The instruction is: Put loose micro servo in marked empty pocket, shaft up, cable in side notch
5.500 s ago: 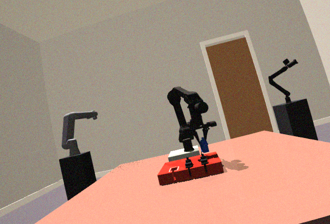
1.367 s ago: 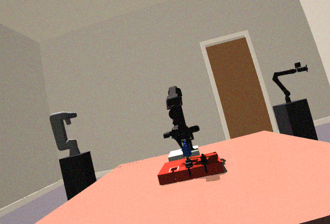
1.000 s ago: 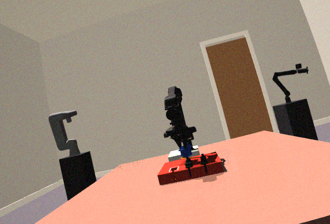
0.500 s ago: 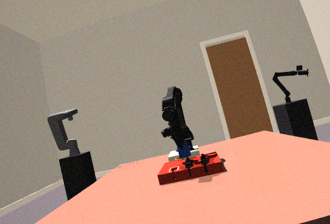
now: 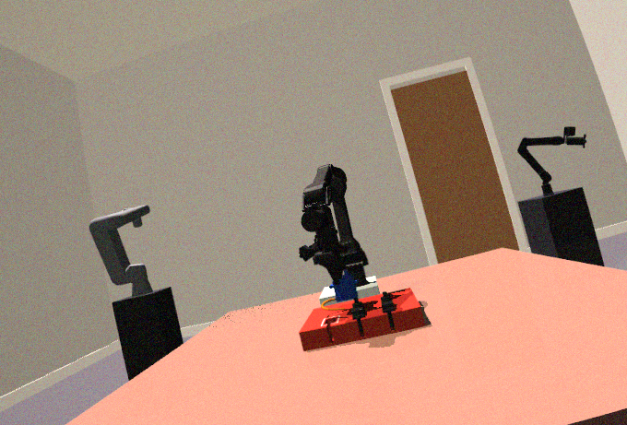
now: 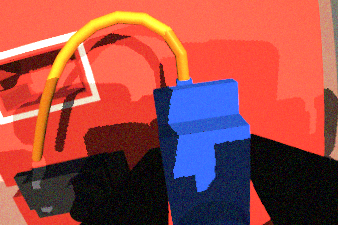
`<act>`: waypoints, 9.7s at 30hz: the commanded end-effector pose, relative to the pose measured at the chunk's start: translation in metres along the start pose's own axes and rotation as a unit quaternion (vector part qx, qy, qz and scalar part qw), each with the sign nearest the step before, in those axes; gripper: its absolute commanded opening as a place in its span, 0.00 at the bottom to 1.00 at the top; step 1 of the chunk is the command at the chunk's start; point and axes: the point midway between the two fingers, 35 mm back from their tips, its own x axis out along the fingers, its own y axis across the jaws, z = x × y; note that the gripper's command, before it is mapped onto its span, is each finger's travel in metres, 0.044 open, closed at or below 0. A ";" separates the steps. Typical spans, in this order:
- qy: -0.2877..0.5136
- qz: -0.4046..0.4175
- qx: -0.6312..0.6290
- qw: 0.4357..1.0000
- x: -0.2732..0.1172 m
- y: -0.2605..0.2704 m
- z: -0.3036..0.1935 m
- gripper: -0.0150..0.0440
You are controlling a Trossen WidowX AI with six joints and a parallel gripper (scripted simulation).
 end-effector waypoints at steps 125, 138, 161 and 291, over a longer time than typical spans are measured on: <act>-0.001 0.002 -0.660 0.752 -0.001 -0.007 0.033 0.25; -0.001 0.002 -0.740 0.672 -0.001 -0.005 0.032 0.25; -0.003 0.004 -0.740 0.672 -0.003 0.085 0.024 0.25; -0.006 0.004 -0.738 0.674 -0.081 -0.006 0.032 1.00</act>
